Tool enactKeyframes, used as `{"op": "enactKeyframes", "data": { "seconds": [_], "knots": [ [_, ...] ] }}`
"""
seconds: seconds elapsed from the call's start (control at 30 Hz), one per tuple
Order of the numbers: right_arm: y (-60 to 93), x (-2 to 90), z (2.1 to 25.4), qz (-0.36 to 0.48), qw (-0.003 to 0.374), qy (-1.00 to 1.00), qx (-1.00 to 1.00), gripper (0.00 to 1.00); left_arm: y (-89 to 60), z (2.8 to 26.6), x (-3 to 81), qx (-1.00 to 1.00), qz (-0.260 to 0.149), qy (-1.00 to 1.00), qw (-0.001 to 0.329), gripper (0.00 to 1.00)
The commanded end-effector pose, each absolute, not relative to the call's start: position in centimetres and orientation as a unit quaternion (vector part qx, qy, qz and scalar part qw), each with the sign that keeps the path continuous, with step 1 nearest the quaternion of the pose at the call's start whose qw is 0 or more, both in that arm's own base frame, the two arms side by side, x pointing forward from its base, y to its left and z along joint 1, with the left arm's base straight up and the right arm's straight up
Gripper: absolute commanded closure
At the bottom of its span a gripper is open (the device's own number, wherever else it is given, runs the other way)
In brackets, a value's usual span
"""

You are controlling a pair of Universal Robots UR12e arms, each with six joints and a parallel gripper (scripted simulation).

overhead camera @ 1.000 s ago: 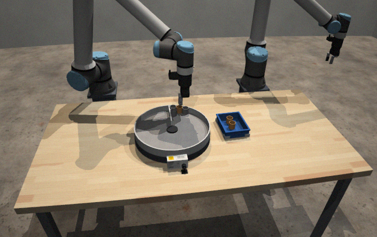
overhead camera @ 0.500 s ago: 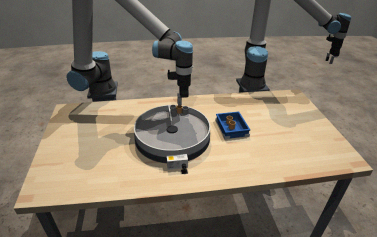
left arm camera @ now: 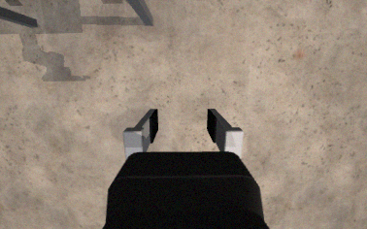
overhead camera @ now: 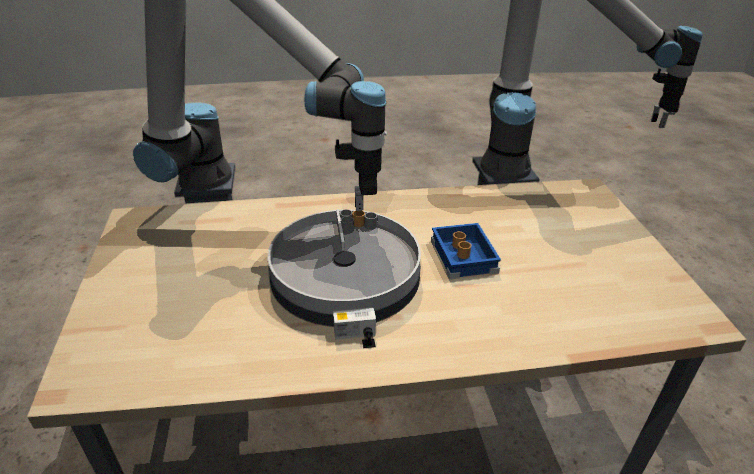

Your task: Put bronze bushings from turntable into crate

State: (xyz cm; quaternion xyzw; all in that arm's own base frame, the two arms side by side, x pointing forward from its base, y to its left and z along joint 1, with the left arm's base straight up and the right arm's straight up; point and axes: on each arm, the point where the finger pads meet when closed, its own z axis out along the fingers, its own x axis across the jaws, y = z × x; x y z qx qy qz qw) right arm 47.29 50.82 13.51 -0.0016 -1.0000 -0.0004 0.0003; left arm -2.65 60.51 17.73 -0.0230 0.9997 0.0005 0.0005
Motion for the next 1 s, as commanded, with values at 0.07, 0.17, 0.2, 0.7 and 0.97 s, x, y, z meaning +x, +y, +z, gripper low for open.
{"op": "enactKeyframes", "data": {
  "seconds": [0.07,0.17,0.2,0.7,0.97],
  "knots": [
    [50.8,47.1,13.3,0.001,0.001,-1.0,0.0,0.64,60.3,17.7,-2.8,-0.023,0.0,1.0,0.0,0.0],
    [50.7,47.1,12.3,0.001,0.001,-1.0,0.0,0.64,60.3,17.7,-2.8,-0.023,0.0,1.0,0.0,0.0],
    [50.7,47.1,11.8,0.001,0.001,-1.0,0.0,0.64,60.3,17.7,-2.8,-0.023,0.0,1.0,0.0,0.0],
    [51.0,47.2,11.4,-0.002,0.0,-1.0,0.0,0.64,60.3,17.7,-2.8,-0.023,0.0,1.0,0.0,0.0],
    [51.0,47.2,11.3,-0.001,0.0,-1.0,0.0,0.64,60.3,17.7,-2.8,-0.023,0.0,1.0,0.0,0.0]
  ]
}}
